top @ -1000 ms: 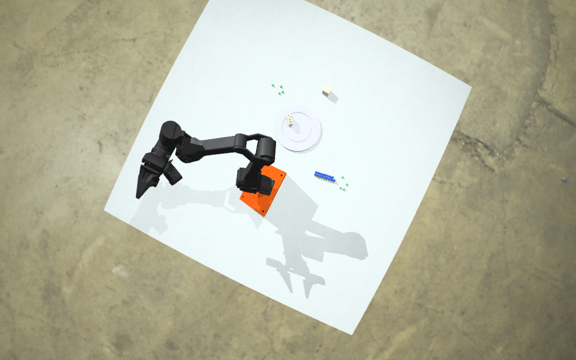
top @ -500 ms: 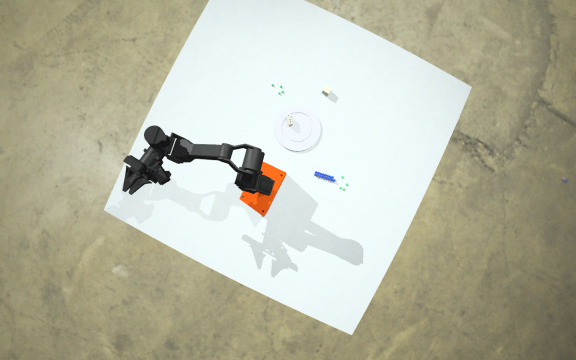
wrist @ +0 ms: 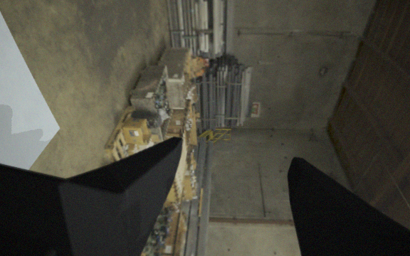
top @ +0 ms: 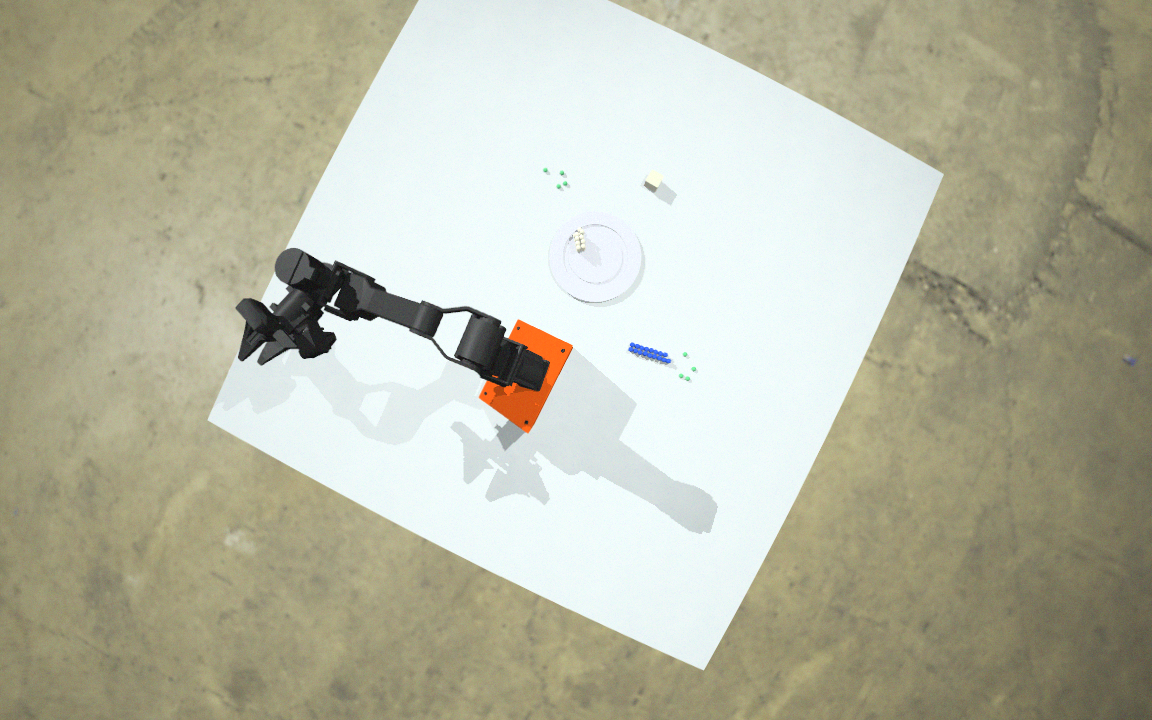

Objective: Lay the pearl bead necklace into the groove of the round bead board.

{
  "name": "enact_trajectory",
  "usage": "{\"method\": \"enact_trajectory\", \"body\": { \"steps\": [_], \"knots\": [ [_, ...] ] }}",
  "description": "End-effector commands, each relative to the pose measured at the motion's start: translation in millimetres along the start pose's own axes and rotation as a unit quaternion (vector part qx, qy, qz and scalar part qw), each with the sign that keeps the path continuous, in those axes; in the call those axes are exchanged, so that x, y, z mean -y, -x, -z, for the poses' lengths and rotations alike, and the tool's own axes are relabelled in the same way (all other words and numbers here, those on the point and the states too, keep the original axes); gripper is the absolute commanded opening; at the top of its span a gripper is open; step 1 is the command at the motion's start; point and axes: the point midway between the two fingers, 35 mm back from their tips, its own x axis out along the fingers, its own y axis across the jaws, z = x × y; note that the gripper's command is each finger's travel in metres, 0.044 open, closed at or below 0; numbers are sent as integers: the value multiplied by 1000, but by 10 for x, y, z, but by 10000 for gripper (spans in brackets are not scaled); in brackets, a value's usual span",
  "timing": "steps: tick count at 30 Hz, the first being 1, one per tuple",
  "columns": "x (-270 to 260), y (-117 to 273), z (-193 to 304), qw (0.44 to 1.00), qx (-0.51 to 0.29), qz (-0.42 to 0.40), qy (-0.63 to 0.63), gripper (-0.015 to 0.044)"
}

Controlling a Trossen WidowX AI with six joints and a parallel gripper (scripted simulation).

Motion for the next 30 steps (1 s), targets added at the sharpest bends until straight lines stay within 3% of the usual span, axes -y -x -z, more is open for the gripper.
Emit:
{"method": "enact_trajectory", "body": {
  "steps": [1, 14, 30],
  "knots": [
    [-195, 46, 182, 999, -37, -29, -24, 250],
    [-737, 352, 723, 975, -166, -98, -112, 250],
    [-1346, 1014, 1197, 910, -313, -165, -214, 250]
  ]
}}
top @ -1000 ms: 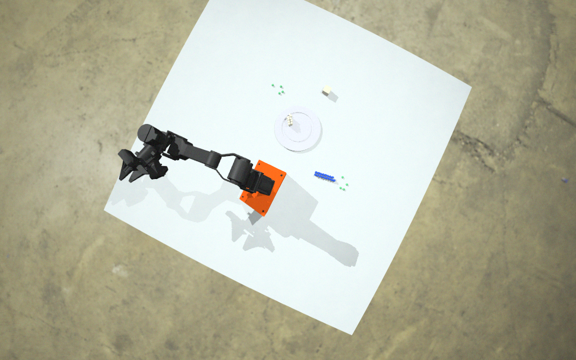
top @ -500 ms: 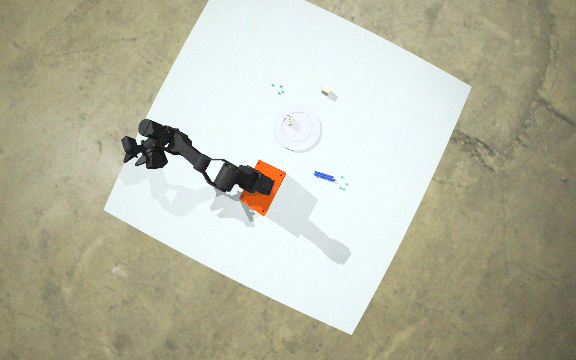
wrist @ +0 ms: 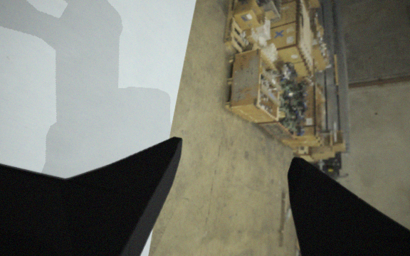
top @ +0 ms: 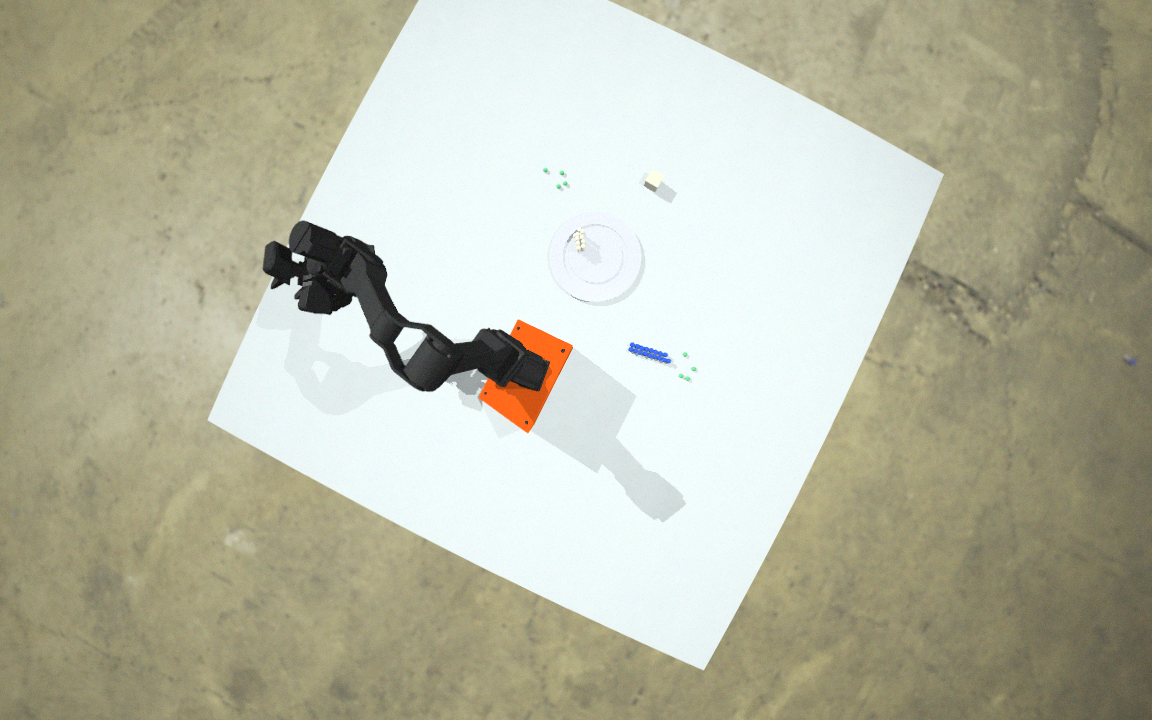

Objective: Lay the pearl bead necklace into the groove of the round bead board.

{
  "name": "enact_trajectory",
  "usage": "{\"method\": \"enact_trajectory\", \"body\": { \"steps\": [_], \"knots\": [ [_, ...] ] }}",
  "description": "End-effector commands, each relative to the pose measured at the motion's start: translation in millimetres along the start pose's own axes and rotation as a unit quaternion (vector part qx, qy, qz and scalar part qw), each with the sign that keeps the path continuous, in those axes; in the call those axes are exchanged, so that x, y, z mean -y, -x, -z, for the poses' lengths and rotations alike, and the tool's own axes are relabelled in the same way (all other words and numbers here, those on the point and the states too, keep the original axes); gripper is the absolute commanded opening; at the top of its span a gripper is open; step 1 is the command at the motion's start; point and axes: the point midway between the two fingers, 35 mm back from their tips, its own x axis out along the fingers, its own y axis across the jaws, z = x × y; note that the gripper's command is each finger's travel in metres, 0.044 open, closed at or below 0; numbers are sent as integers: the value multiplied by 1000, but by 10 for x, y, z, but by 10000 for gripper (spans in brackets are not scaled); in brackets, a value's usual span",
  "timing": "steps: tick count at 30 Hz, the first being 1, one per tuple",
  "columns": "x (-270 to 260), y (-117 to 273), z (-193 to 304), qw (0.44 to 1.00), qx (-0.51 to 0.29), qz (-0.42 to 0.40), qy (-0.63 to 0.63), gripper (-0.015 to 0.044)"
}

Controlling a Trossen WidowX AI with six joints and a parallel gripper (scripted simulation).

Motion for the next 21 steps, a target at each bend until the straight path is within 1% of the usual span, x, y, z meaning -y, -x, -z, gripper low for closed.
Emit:
{"method": "enact_trajectory", "body": {
  "steps": [1, 7, 13, 21],
  "knots": [
    [-162, 58, 282, 998, -46, -22, -40, 250],
    [-307, 197, 627, 992, -114, -33, -50, 250],
    [-521, 355, 924, 980, -163, -58, -99, 250],
    [-836, 685, 1320, 951, -240, -87, -173, 250]
  ]
}}
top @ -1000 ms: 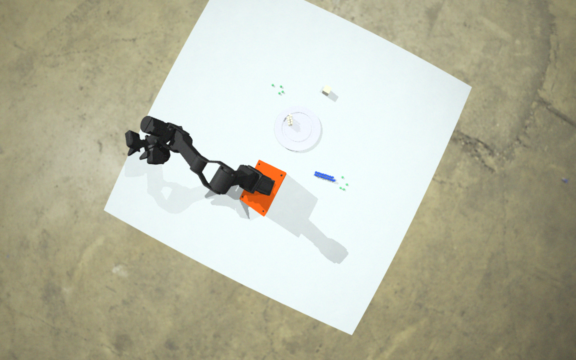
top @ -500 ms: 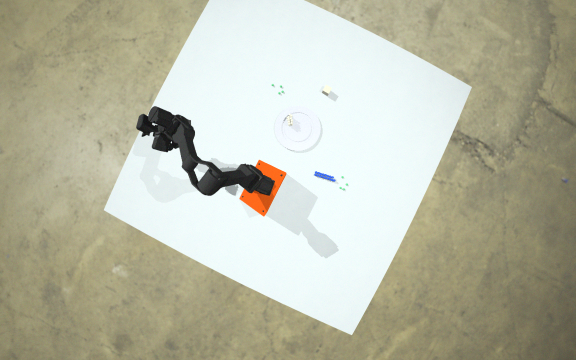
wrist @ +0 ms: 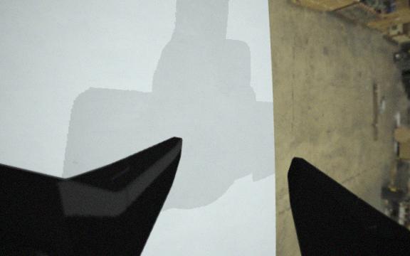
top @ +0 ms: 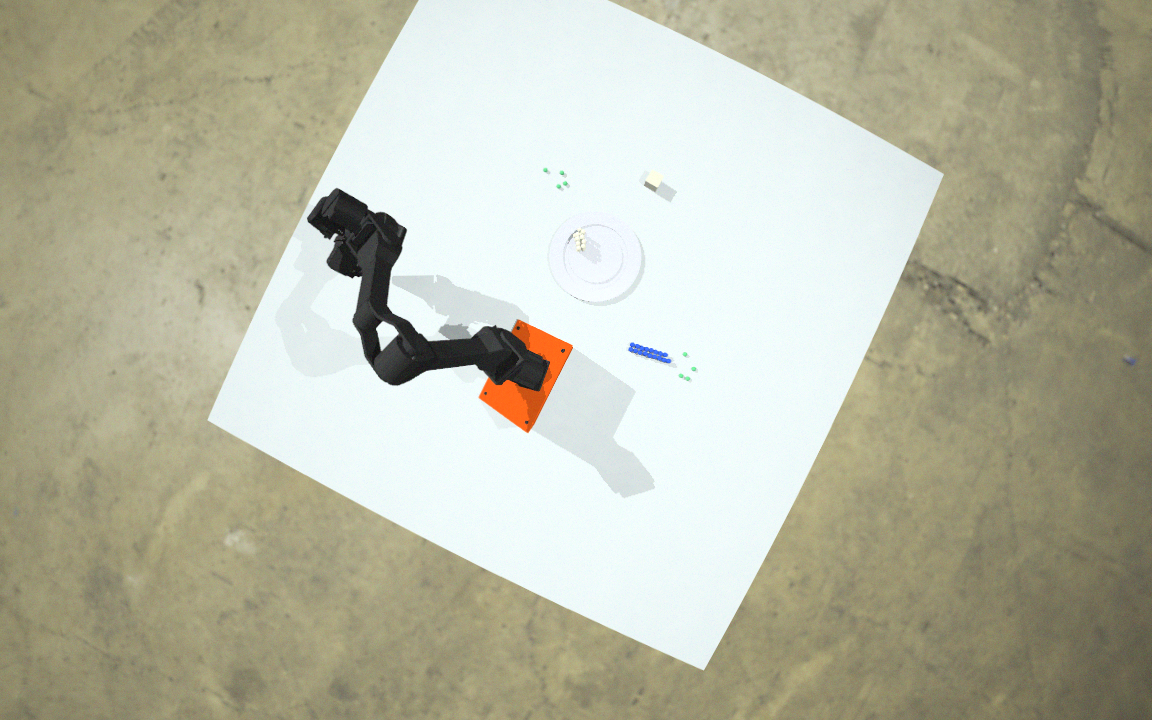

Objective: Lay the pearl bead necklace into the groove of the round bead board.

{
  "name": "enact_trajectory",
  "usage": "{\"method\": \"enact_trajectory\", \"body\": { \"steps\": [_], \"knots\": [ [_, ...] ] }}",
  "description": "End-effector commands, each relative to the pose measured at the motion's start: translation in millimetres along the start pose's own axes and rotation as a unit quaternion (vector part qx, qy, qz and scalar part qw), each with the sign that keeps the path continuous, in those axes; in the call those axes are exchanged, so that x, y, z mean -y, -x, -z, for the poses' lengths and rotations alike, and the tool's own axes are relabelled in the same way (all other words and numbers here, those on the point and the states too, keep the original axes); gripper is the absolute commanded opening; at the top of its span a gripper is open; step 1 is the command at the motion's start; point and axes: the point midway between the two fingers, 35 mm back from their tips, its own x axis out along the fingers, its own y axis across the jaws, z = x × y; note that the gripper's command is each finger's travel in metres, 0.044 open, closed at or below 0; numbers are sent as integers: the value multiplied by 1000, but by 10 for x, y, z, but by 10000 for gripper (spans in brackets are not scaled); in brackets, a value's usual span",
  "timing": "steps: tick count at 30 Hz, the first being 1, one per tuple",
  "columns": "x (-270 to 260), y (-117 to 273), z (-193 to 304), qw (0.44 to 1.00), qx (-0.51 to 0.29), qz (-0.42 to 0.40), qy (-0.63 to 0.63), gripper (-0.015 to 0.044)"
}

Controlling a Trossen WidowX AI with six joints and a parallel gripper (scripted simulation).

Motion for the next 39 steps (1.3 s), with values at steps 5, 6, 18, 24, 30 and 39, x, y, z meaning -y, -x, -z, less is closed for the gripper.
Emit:
{"method": "enact_trajectory", "body": {
  "steps": [5, 6, 18, 24, 30, 39],
  "knots": [
    [-237, 152, 591, 992, -84, -32, -89, 250],
    [-269, 176, 656, 990, -93, -35, -100, 250],
    [-690, 573, 1356, 948, -200, -64, -240, 250],
    [-912, 850, 1630, 917, -248, -73, -303, 250],
    [-1136, 1162, 1844, 882, -291, -79, -363, 250],
    [-1496, 1680, 2121, 805, -359, -66, -468, 250]
  ]
}}
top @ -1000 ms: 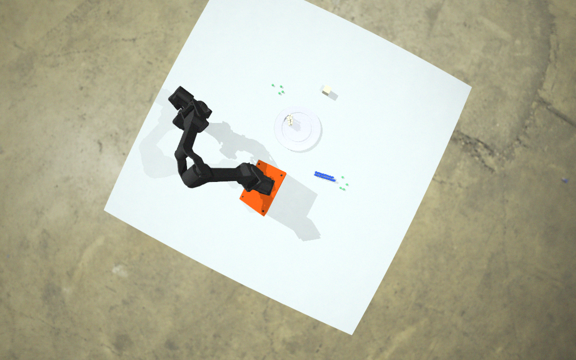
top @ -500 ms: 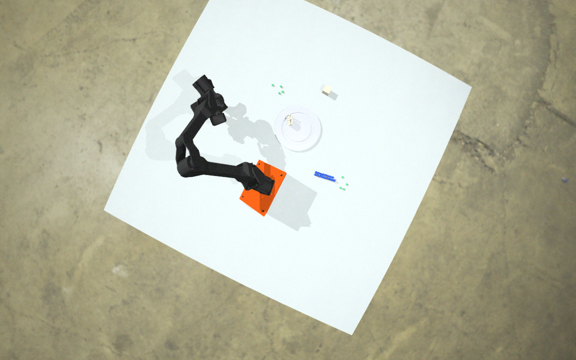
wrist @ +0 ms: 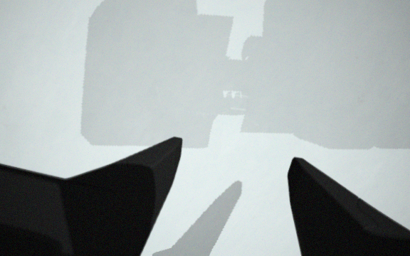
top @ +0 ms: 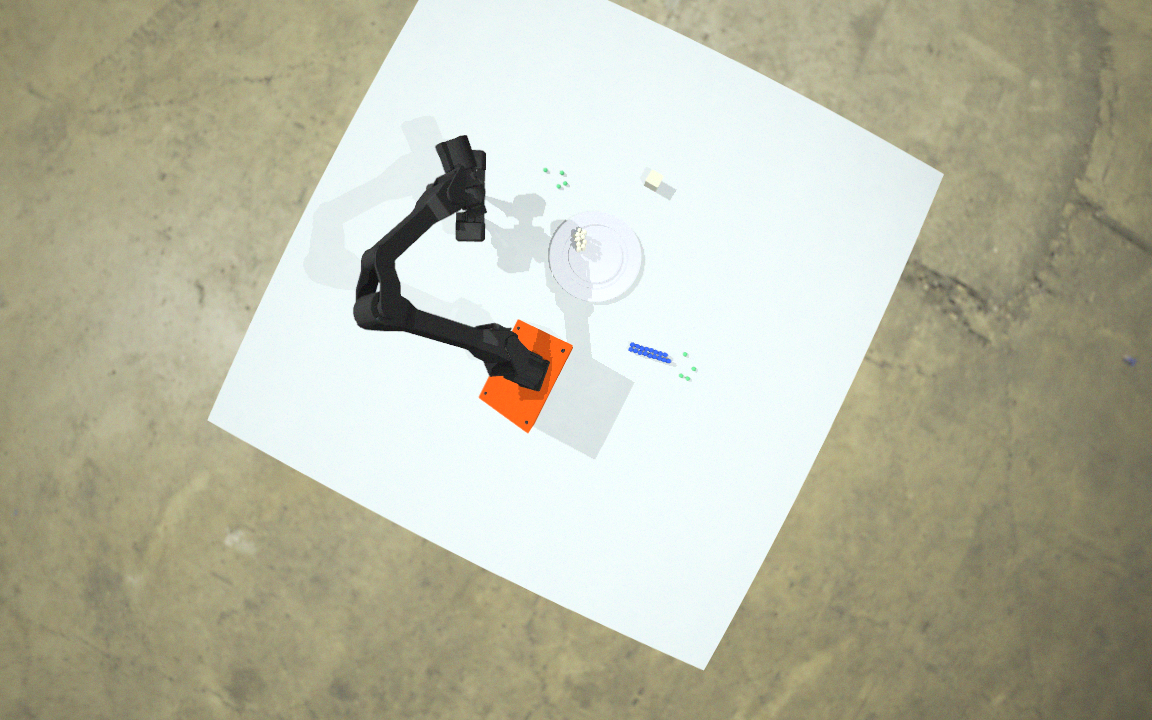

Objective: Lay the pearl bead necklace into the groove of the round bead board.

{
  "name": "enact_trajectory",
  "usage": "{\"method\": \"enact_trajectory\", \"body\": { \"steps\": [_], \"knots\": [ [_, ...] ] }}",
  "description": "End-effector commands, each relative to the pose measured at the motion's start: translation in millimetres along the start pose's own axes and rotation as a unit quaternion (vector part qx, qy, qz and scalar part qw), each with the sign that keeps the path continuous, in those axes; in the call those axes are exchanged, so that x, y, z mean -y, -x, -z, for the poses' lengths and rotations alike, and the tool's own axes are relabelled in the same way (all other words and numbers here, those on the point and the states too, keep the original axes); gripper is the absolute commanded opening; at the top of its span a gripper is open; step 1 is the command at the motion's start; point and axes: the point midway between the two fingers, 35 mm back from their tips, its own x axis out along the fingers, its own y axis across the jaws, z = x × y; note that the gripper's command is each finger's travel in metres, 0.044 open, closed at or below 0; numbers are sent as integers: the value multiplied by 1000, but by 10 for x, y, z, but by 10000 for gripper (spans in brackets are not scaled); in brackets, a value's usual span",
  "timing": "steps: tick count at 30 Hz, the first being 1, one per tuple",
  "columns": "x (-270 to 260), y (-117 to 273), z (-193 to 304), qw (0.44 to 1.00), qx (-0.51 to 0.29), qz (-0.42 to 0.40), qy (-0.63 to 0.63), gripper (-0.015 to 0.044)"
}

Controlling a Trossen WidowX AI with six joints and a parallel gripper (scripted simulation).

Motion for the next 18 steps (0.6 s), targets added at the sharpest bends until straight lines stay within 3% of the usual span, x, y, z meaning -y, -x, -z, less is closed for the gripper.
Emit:
{"method": "enact_trajectory", "body": {
  "steps": [1, 18],
  "knots": [
    [32, 85, 339, 997, -35, 3, -67, 250],
    [-251, 516, 1495, 920, -120, -8, -372, 250]
  ]
}}
